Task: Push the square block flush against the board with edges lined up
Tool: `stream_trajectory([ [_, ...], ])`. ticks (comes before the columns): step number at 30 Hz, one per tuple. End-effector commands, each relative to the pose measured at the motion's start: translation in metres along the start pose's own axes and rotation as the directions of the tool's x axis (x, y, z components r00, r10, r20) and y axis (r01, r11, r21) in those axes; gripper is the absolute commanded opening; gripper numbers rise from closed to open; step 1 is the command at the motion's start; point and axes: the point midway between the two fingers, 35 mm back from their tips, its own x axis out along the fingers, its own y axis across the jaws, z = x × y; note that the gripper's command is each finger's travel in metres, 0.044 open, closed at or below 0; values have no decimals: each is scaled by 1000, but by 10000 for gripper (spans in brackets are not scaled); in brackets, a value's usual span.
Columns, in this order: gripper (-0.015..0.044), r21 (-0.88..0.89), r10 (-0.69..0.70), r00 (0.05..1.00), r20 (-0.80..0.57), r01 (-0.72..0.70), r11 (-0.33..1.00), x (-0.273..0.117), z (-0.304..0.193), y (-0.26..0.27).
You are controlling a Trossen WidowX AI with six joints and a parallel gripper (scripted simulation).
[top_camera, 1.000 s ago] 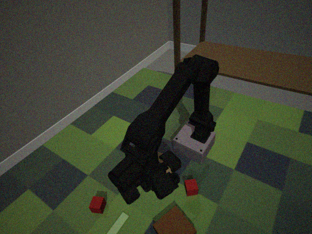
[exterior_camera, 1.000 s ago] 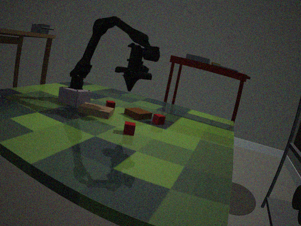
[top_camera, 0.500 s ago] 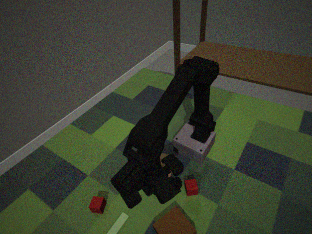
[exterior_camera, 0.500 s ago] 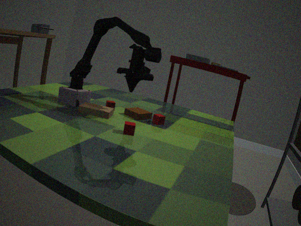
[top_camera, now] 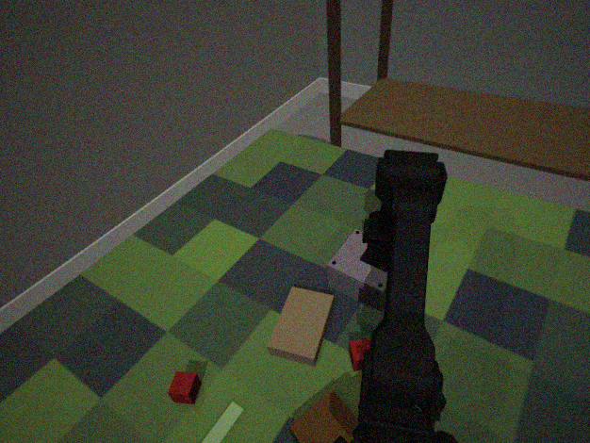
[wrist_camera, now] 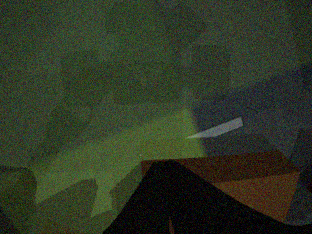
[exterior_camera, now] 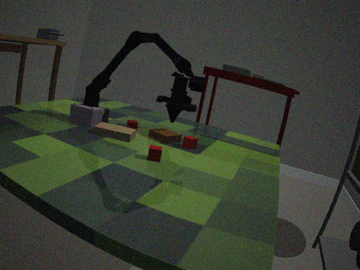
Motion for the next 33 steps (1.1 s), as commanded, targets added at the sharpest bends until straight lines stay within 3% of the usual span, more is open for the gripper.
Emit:
stream_trajectory([
  [1, 0, 22, -11, 1000, 8, 11, 1000, 1, 0, -5],
  [6, 0, 22, -10, 1000, 8, 10, 1000, 53, 0, -5],
  [33, 0, 22, -11, 1000, 5, 11, 1000, 53, -32, -7],
])
